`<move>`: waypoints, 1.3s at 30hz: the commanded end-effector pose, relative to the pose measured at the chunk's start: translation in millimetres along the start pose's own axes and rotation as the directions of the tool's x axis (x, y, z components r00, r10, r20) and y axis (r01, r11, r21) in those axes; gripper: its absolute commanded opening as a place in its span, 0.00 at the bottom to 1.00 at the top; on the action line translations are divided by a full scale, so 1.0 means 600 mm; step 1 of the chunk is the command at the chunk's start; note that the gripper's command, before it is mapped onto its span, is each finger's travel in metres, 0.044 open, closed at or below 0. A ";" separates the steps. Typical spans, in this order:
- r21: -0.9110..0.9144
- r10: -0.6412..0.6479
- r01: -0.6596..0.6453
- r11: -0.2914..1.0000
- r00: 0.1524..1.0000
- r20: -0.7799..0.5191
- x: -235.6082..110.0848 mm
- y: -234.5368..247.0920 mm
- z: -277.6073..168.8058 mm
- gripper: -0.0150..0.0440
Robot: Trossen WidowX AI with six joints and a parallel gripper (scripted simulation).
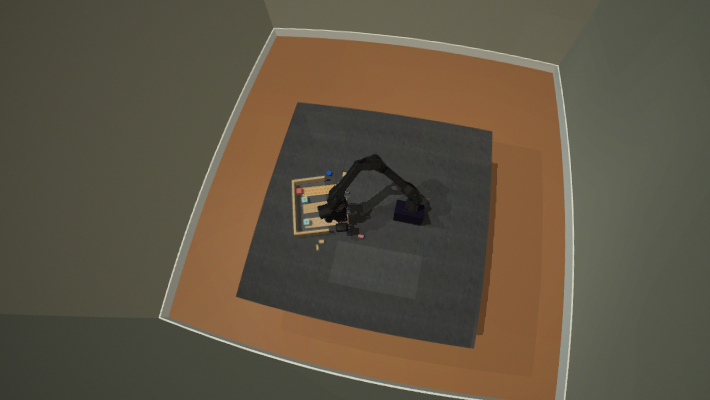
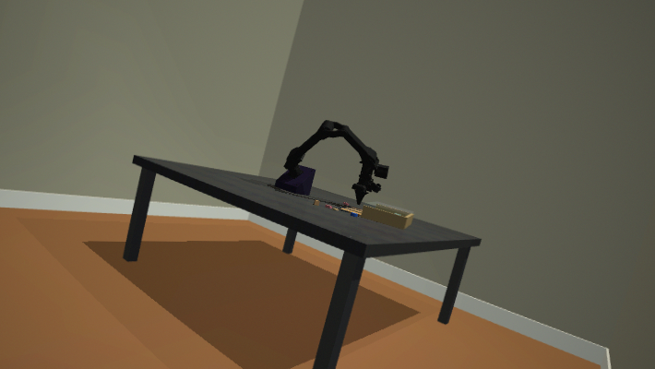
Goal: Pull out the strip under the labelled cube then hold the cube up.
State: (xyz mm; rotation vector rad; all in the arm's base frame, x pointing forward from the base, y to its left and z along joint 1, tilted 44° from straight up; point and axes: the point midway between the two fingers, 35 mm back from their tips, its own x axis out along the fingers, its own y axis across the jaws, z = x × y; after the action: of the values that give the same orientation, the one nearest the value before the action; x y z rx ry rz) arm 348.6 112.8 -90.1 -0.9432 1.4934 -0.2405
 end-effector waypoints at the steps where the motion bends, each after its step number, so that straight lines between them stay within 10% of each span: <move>1: -0.009 -0.006 0.006 1.000 1.000 -0.008 0.016 -0.001 -0.005 0.25; 39: -0.008 -0.007 0.007 1.000 1.000 -0.009 0.038 -0.004 -0.006 0.25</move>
State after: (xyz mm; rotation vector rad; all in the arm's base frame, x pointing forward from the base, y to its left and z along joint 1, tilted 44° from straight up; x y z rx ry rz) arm 349.4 96.2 -104.0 -0.9475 1.4995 -0.2443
